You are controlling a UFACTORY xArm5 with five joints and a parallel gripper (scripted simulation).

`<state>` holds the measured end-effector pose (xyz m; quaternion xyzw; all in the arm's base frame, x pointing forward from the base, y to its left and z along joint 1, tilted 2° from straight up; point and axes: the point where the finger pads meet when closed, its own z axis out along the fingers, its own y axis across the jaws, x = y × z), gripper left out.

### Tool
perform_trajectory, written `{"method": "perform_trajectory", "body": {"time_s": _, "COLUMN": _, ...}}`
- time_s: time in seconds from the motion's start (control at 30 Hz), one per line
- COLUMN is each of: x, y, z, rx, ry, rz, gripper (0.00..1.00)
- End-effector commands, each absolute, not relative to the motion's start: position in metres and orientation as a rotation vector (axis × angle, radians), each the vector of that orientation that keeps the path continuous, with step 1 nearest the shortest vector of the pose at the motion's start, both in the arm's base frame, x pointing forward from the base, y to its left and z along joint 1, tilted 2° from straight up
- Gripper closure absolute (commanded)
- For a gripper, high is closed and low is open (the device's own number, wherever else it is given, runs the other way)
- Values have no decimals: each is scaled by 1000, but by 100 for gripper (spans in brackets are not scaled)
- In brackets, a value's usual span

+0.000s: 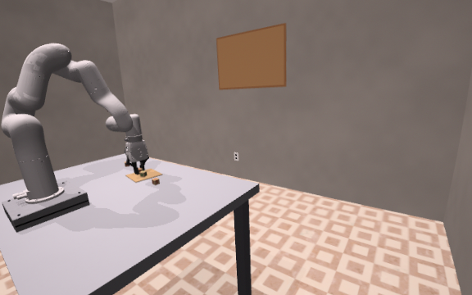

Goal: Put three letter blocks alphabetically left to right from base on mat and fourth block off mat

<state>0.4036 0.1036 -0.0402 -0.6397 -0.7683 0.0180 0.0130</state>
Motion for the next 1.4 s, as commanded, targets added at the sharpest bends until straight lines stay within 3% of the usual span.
{"method": "perform_trajectory", "body": {"time_s": 0.0, "x": 405, "y": 104, "z": -39, "rx": -1995, "ry": -2396, "rz": 52, "gripper": 79}}
{"method": "perform_trajectory", "body": {"time_s": 0.53, "x": 405, "y": 104, "z": -36, "rx": -1995, "ry": -2396, "rz": 52, "gripper": 79}}
{"method": "perform_trajectory", "body": {"time_s": 1.07, "x": 409, "y": 104, "z": 50, "rx": -1995, "ry": -2396, "rz": 51, "gripper": 79}}
{"method": "perform_trajectory", "body": {"time_s": 1.37, "x": 409, "y": 104, "z": 60, "rx": -1995, "ry": -2396, "rz": 51, "gripper": 79}}
